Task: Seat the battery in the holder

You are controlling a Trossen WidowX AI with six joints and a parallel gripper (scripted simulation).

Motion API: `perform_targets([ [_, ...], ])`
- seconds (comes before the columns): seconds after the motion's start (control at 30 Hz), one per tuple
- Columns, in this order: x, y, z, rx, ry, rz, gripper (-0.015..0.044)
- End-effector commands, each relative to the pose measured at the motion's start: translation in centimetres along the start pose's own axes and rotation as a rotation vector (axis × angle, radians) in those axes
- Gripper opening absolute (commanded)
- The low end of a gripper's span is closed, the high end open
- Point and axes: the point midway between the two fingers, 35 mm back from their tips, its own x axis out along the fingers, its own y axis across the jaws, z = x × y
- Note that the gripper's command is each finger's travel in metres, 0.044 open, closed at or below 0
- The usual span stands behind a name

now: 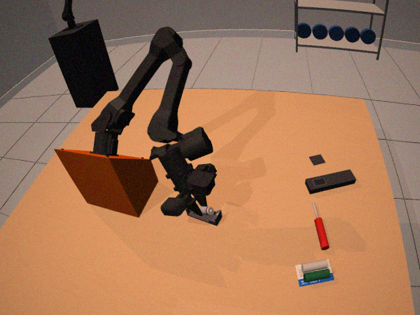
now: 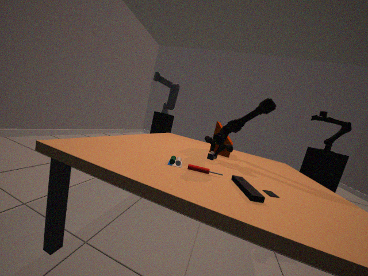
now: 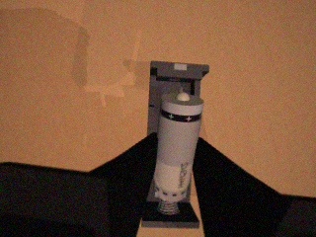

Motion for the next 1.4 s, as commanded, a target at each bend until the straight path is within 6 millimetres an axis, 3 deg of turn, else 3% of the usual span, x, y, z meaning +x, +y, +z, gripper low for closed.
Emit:
perform_targets([
  [0.0,0.31,-0.52,0.04,-0.003,0.024,-0.023,0.0074],
  [1.37,1.13,-0.23,0.21,-0.046,0.256,-0.028,0.0074],
])
